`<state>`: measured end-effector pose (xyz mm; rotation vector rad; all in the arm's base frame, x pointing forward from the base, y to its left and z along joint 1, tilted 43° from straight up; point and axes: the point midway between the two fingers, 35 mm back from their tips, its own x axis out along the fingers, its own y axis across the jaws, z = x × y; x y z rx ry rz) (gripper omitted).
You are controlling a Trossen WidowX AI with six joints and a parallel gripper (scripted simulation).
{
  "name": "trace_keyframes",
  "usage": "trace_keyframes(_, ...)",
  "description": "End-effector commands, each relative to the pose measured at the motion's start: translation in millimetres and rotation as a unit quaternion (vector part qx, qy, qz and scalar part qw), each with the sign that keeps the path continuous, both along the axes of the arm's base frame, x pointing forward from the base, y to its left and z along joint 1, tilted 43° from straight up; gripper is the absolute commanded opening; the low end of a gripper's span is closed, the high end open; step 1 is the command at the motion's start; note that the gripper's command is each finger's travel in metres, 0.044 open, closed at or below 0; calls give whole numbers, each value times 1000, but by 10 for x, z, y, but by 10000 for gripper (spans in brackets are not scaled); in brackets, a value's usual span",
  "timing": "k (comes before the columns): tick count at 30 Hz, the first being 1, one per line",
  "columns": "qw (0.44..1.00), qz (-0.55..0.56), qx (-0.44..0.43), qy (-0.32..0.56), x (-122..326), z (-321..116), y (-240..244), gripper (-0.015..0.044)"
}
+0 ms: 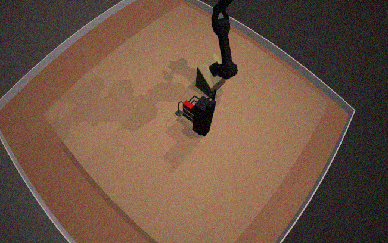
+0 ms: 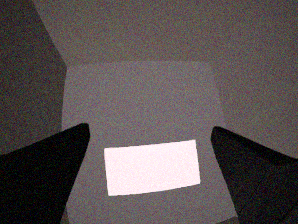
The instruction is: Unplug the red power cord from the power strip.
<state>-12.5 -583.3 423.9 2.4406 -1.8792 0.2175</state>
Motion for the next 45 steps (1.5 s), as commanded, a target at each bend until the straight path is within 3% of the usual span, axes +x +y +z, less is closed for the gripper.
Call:
trace_keyframes(1, 1000, 0, -4, 2, 1, 25, 14, 374)
trace_keyframes(9, 988, -42, -146, 33, -314, 1026, 662, 164)
trace_keyframes(20, 936, -117, -331, 19, -774, 2190, 1921, 160)
trace_keyframes(28, 861, -172, -476, 43, -872, 2839, 3133, 160)
trace_keyframes(40, 732, -192, -642, 122, -293, 3216, 4745, 160)
trace_keyframes(45, 654, -193, -716, 151, 111, 3220, 5514, 160)
